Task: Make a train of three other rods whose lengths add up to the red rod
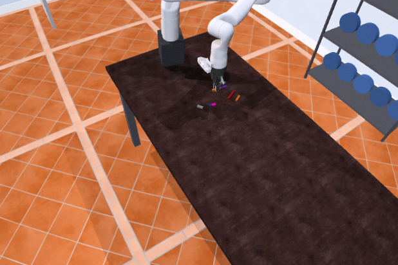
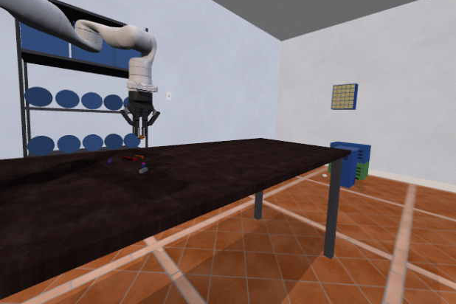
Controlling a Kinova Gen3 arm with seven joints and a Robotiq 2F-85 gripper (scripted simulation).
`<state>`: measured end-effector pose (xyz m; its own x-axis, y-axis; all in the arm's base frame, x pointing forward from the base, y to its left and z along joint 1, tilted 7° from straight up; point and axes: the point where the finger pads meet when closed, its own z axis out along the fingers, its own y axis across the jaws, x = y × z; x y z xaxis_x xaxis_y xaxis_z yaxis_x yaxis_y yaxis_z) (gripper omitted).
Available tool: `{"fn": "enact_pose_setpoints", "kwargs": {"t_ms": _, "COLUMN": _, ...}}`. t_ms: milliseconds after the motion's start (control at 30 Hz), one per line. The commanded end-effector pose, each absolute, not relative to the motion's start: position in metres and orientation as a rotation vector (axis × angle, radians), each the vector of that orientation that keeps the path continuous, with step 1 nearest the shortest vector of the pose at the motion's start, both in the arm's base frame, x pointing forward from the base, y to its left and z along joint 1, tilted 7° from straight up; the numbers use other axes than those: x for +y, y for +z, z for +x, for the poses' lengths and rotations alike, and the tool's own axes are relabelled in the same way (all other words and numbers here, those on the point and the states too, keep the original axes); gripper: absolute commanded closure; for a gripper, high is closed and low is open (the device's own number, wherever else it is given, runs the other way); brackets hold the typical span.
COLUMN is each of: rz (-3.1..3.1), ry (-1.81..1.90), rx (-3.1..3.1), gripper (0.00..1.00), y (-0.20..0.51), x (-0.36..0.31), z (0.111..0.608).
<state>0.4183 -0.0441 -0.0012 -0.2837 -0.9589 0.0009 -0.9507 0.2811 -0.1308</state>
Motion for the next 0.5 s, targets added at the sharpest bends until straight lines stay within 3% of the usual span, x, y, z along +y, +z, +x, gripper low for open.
{"fn": "enact_pose_setpoints", "kwargs": {"t_ms": 0, "rz": -1.793, "ry": -0.168, "rx": 2.492, "gripper": 0.95, "y": -0.001, "x": -0.037, "z": 0.425}}
{"fn": "enact_pose_setpoints", "kwargs": {"t_ms": 467, "rz": -1.671, "ry": -0.165, "rx": 2.569, "gripper": 0.95, "y": 0.000, "x": -0.026, "z": 0.434}}
